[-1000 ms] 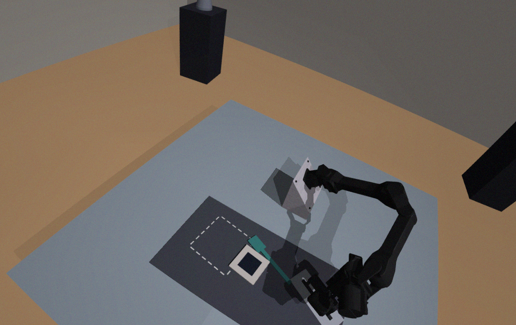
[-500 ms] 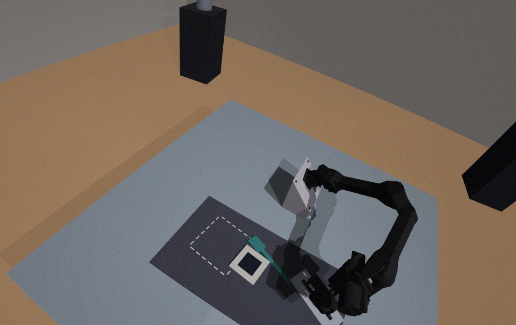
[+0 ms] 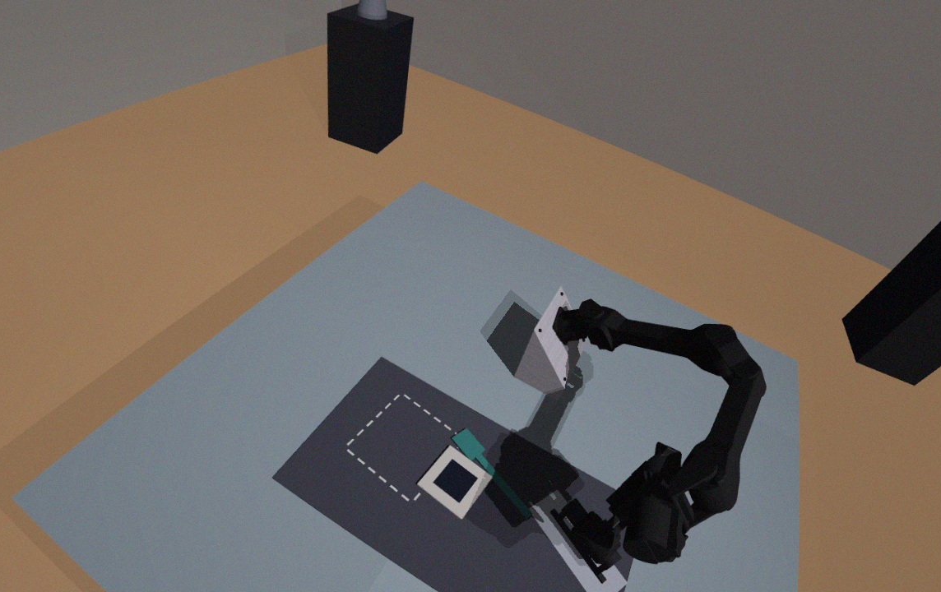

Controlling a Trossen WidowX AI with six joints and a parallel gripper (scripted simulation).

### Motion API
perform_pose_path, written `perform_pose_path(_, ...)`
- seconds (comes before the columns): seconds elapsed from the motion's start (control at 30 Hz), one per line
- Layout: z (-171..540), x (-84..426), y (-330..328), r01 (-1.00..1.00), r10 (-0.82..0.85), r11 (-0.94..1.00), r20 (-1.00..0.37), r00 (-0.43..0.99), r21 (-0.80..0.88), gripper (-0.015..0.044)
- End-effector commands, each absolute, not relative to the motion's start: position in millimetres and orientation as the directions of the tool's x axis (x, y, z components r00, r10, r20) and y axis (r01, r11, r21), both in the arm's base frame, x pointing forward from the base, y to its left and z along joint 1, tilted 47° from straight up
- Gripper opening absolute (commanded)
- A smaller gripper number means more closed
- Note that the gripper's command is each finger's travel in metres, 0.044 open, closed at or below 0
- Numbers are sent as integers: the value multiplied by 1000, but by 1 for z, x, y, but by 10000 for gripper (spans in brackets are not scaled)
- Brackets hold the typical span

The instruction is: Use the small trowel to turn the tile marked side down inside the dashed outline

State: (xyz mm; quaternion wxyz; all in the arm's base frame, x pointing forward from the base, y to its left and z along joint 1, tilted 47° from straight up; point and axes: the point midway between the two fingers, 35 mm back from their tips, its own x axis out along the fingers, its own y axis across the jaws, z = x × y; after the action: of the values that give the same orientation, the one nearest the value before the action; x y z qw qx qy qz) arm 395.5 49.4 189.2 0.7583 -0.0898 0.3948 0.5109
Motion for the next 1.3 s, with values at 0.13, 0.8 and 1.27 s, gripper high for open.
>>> perform_pose_path(0.13, 176, 387, 62, -827, 576, 537, -788, 216, 165, 300)
perform_pose_path(0.8, 156, 363, 86, -560, 181, 794, -787, 590, -237, 300)
perform_pose_path(1.27, 160, 352, 88, -394, 86, 866, -686, 723, -308, 300)
